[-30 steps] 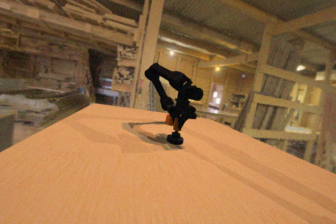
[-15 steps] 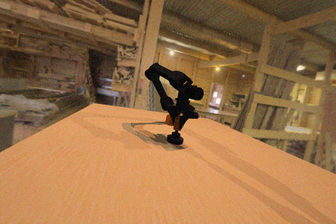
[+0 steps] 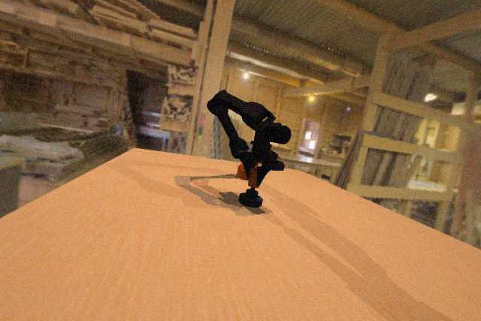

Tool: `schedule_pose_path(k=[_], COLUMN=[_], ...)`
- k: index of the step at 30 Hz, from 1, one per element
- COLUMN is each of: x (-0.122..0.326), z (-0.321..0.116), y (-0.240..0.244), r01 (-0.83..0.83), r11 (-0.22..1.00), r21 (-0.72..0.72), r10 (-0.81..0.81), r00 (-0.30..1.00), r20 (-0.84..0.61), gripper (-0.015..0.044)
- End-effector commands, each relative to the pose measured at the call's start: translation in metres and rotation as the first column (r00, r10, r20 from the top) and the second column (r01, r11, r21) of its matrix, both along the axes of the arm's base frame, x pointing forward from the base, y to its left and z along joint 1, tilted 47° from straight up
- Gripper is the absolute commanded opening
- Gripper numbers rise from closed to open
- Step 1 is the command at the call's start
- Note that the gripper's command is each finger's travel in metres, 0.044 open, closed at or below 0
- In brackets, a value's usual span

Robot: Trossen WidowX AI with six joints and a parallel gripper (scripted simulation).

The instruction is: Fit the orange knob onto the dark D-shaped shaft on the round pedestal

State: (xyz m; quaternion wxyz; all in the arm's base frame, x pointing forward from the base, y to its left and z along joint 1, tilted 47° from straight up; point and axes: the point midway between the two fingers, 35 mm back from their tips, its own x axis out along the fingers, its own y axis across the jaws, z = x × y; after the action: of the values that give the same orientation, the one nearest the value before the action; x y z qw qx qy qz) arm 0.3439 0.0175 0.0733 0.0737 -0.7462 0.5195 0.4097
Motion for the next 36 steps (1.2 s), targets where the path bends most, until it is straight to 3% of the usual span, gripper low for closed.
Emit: schedule_pose_path(k=[1, 13, 20, 36], x=[0.0006, 0.0006, 0.0014, 0.0006], z=[0.0006, 0.0037, 0.0021, 0.0004], y=[-0.0007, 0.0024, 0.0035, -0.0005], r01=[-0.003, -0.009, -0.148, -0.148], r11=[1.0, 1.0, 0.989, 0.989], r21=[-0.003, -0.004, -0.018, -0.018], r10=[0.003, 0.009, 0.143, 0.143], r00=[1.0, 1.0, 0.978, 0.978], r20=[0.002, -0.005, -0.149, -0.15], gripper=[0.0, 0.0, 0.0, 0.0])
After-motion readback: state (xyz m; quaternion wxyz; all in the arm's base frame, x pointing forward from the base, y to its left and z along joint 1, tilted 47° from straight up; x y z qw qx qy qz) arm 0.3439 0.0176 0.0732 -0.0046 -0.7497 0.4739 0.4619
